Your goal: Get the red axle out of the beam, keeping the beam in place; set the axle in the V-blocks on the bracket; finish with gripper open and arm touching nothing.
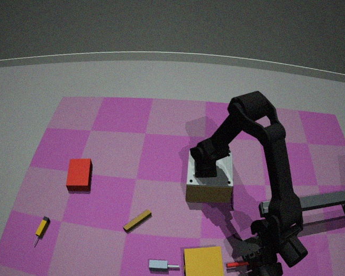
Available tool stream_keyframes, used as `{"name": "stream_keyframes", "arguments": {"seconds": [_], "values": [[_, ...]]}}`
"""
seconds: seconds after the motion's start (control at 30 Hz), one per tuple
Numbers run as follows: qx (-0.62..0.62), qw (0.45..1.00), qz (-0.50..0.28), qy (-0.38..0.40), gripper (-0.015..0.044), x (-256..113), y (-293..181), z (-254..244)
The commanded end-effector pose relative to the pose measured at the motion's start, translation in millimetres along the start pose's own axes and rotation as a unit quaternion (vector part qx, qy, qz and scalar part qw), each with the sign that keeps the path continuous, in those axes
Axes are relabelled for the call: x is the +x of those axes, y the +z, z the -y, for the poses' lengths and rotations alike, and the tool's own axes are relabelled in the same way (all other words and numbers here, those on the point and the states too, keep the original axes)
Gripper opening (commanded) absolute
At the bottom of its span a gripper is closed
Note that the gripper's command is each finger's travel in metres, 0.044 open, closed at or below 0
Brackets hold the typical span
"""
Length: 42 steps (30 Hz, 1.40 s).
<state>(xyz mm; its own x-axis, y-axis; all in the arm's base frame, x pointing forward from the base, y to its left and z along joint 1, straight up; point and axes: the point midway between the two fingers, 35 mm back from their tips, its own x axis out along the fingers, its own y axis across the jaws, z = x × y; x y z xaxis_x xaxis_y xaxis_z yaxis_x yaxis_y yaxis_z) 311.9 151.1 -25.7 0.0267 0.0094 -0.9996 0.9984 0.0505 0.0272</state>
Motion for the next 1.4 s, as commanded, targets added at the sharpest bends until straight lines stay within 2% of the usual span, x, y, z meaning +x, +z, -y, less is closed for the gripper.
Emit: {"name": "stream_keyframes", "arguments": {"seconds": [0.0, 0.33, 0.73, 0.9, 1.37], "values": [[0.003, 1.0, -0.001, 0.0, 0.0, 2, -1, 0], [0.003, 1.0, -0.001, 0.0, 0.0, 11, -1, -3], [0.0, 1.0, 0.0, 0.001, 0.0315, 9, -1, -2], [0.003, 1.0, -0.001, 0.0, 0.044, -4, -1, -3], [0.003, 1.0, -0.001, 0.0, 0.044, -35, -1, -3]]}}
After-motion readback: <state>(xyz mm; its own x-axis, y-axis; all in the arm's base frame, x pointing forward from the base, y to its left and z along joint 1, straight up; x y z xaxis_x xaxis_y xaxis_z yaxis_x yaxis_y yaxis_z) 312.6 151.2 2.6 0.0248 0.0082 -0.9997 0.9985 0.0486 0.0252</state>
